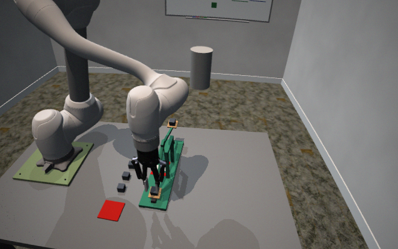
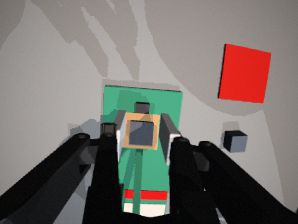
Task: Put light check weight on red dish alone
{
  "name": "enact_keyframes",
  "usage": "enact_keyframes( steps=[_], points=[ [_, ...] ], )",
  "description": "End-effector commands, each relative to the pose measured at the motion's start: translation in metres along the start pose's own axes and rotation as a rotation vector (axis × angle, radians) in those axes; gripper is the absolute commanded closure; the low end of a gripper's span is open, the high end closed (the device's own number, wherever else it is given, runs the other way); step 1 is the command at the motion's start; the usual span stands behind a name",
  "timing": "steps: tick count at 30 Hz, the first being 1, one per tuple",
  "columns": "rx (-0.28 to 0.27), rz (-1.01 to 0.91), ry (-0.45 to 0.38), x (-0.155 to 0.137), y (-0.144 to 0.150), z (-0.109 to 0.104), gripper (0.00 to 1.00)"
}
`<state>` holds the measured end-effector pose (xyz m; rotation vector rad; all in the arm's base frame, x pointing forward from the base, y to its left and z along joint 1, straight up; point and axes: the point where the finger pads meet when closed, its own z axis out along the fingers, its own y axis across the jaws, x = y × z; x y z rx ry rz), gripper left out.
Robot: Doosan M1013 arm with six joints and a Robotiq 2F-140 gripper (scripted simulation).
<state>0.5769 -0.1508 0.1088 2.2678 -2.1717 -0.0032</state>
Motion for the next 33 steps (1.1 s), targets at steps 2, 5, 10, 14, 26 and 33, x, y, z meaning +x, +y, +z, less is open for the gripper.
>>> enact_keyframes(
  steps=[2,5,10,14,26,33],
  points=[
    [0.000,0.000,0.000,0.000,0.000,0.000,0.65],
    [0.000,0.000,0.000,0.000,0.000,0.000,0.65],
    [0.000,0.000,0.000,0.000,0.000,0.000,0.65],
    [0.000,0.000,0.000,0.000,0.000,-0.002,0.65],
    [0.000,0.000,0.000,0.000,0.000,-0.039,0.65],
    [0.000,0.000,0.000,0.000,0.000,-0.066,0.65]
  ],
)
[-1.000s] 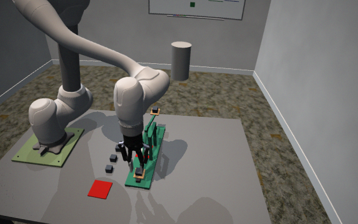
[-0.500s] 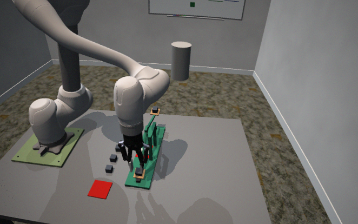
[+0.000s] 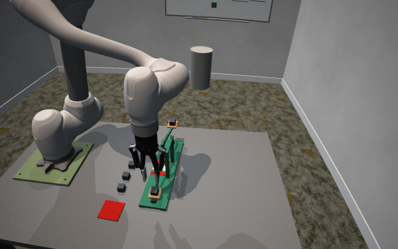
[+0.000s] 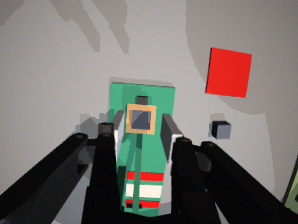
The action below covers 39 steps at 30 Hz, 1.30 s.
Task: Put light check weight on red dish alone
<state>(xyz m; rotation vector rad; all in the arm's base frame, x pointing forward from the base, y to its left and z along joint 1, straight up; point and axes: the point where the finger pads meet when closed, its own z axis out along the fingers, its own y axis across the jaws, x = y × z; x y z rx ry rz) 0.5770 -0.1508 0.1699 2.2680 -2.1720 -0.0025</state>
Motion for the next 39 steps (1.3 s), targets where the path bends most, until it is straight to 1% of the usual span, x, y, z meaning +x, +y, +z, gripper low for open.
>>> enact_keyframes(
  steps=[1,6,11,12,34,37,39],
  points=[
    [0.000,0.000,0.000,0.000,0.000,-0.010,0.65],
    [0.000,0.000,0.000,0.000,0.000,-0.026,0.65],
    [0.000,0.000,0.000,0.000,0.000,-0.029,0.65],
    [0.000,0.000,0.000,0.000,0.000,-0.029,0.00],
    [0.000,0.000,0.000,0.000,0.000,-0.029,0.00],
    [0.000,0.000,0.000,0.000,0.000,-0.032,0.00],
    [0.000,0.000,0.000,0.000,0.000,-0.038,0.00]
  ],
)
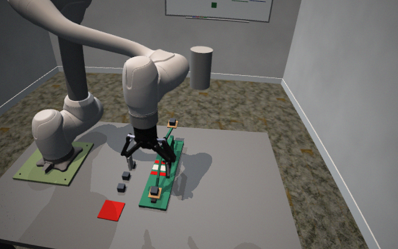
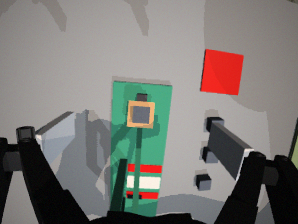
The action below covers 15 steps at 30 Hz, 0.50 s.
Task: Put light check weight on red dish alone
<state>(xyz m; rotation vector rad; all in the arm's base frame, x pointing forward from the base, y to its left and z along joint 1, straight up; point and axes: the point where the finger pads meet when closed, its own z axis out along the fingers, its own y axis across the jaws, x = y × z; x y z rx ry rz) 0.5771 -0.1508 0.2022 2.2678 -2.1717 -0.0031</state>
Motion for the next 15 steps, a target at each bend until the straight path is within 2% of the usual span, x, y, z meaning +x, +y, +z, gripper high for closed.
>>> enact_keyframes(
  steps=[1,10,12,15],
  points=[
    [0.000,0.000,0.000,0.000,0.000,-0.010,0.00],
    [0.000,0.000,0.000,0.000,0.000,-0.064,0.00],
    [0.000,0.000,0.000,0.000,0.000,-0.064,0.00],
    [0.000,0.000,0.000,0.000,0.000,-0.077,0.00]
  ],
)
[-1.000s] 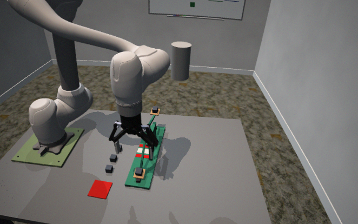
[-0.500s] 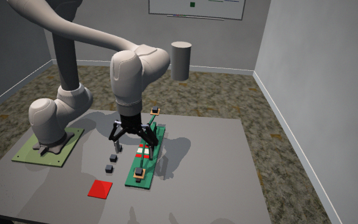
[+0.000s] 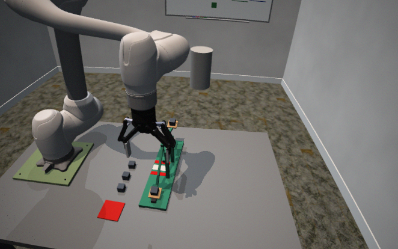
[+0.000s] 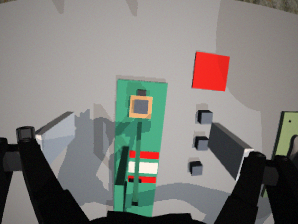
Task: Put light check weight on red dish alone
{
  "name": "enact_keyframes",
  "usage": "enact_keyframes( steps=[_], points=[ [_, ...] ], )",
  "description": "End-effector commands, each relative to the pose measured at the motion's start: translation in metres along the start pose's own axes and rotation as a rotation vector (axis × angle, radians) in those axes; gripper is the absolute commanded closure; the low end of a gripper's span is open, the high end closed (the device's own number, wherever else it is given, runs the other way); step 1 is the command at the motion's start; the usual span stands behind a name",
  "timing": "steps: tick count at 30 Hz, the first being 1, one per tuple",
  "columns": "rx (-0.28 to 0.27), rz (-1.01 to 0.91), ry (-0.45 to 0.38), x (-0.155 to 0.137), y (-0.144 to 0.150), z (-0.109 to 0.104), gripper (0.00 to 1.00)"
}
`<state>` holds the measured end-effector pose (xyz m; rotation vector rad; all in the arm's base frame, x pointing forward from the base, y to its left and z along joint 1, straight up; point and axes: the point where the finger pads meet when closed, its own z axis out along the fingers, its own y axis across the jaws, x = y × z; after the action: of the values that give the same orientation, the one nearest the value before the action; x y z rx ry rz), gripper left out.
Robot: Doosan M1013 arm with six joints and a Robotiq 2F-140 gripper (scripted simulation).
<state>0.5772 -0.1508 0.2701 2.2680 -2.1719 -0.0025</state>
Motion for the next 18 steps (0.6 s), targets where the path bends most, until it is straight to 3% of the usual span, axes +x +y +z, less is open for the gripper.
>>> enact_keyframes(
  steps=[1,14,18],
  points=[
    [0.000,0.000,0.000,0.000,0.000,-0.012,0.00],
    [0.000,0.000,0.000,-0.004,0.009,-0.015,0.00],
    [0.000,0.000,0.000,-0.014,0.030,-0.015,0.00]
  ],
)
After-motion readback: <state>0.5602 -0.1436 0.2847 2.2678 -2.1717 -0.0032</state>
